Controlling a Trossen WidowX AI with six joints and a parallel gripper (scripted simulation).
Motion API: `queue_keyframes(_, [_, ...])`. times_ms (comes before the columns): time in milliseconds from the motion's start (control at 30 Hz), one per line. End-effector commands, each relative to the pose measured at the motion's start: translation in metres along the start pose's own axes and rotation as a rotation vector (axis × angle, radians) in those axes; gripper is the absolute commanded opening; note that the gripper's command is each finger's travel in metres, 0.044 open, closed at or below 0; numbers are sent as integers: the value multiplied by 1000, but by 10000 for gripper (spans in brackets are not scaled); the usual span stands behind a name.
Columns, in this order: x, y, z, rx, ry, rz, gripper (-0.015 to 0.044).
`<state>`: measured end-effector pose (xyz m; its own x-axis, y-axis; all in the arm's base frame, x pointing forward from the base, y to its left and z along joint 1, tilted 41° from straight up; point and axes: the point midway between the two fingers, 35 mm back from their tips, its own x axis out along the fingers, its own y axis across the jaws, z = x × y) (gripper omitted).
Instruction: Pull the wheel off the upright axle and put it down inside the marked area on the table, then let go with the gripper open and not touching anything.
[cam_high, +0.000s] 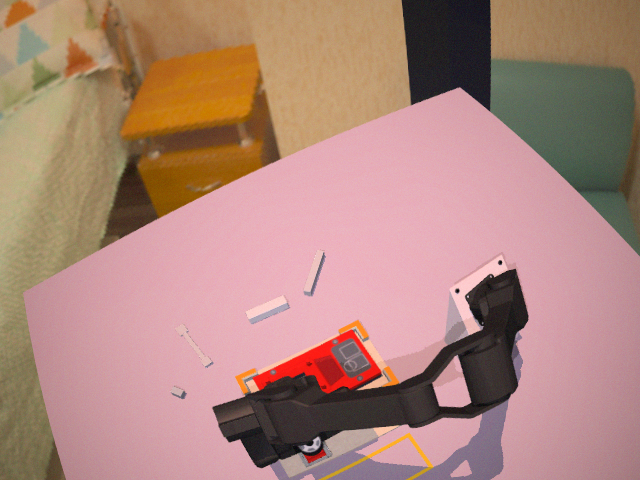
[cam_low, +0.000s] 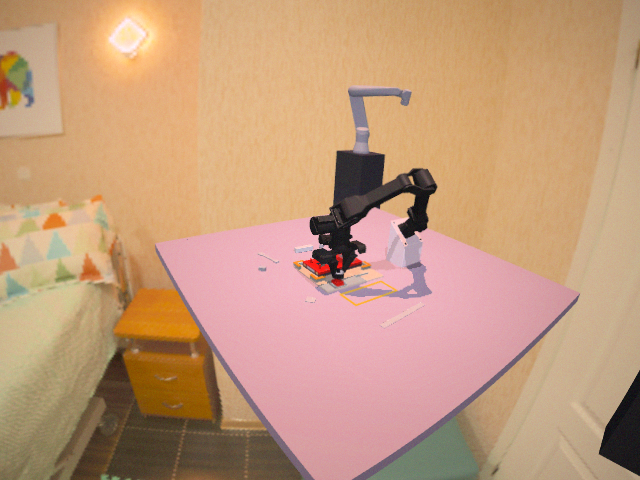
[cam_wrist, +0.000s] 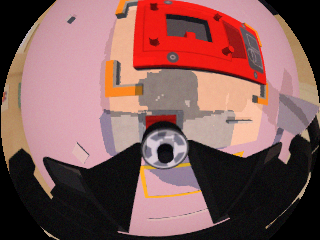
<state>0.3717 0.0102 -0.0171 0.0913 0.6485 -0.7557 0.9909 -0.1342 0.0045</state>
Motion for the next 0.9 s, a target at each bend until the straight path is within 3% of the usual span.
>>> queue_keyframes(0, [-3,0,1,2,-1,2,0])
queue_keyframes(867, [-12,0,1,3,0,4,0])
